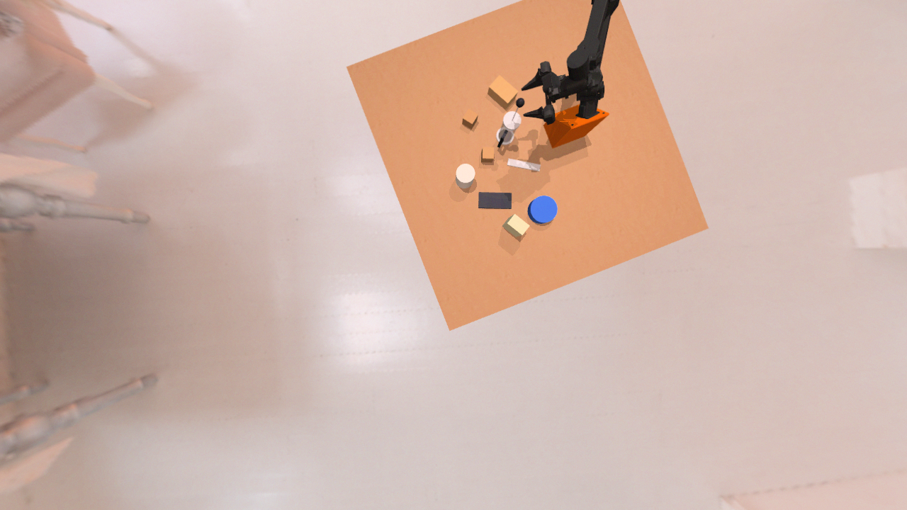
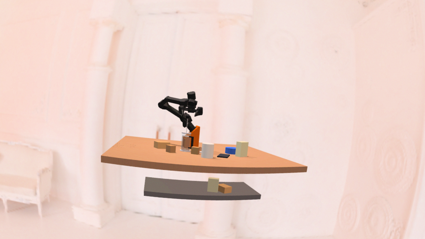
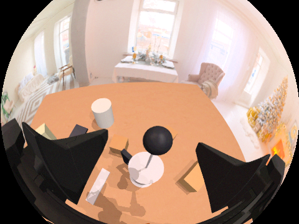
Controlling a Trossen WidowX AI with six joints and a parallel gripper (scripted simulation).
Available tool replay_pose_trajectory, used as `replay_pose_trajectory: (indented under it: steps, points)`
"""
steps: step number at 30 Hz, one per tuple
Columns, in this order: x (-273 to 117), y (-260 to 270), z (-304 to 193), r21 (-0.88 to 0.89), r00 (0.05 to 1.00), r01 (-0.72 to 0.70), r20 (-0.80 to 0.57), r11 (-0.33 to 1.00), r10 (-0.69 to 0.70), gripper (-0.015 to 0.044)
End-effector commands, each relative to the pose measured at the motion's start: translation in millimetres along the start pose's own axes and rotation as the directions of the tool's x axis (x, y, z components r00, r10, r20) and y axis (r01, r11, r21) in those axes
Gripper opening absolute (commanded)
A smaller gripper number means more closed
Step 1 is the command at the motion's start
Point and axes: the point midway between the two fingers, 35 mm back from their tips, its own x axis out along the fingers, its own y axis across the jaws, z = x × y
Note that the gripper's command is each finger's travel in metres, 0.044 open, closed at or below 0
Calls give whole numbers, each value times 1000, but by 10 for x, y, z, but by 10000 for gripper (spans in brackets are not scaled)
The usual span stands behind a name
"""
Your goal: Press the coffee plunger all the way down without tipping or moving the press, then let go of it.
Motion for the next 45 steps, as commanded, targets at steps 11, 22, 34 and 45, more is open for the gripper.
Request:
replay_pose_trajectory:
  steps: [11, 22, 34, 45]
  points:
    - [135, -39, 16, -10, 1000, 7, 18, 1000, -6, 361]
    - [135, -39, 16, -10, 1000, 7, 18, 1000, -6, 120]
    - [162, -24, -11, -9, 1000, 5, 16, 1000, -5, 120]
    - [282, 32, -135, -7, 1000, 1, 8, 1000, 0, 120]
